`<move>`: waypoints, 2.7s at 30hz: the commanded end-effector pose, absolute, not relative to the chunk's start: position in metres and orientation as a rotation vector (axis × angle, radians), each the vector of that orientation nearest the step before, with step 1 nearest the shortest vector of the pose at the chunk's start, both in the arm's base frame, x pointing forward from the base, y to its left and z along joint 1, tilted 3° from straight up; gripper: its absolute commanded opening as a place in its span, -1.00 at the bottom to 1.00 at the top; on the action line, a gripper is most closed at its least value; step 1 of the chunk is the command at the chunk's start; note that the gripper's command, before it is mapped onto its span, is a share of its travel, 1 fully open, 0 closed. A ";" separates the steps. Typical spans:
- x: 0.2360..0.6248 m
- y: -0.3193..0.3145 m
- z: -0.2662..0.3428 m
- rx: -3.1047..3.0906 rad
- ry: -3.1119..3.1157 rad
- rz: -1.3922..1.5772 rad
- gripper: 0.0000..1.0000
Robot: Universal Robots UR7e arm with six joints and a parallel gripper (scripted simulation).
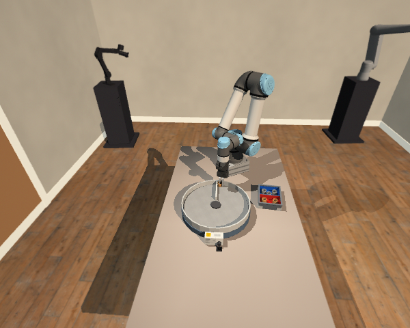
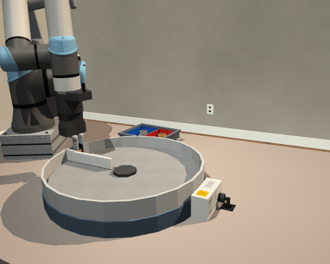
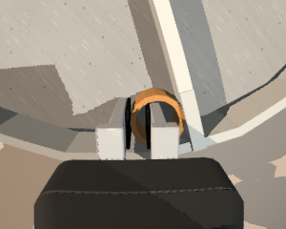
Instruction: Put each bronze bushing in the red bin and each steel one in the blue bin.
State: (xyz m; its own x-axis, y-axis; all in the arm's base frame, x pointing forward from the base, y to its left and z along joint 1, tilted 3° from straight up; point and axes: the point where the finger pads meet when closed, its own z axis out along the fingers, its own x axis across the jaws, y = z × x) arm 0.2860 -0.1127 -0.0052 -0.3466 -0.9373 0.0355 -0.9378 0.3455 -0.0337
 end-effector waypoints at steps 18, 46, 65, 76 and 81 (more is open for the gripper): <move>0.286 -0.113 0.001 1.789 -2.568 0.077 -1.00; 0.286 -0.112 0.008 1.789 -2.568 0.077 -1.00; 0.286 -0.112 0.013 1.789 -2.568 0.077 -1.00; 0.286 -0.112 0.016 1.789 -2.568 0.077 -1.00; 0.286 -0.112 0.016 1.790 -2.568 0.077 -1.00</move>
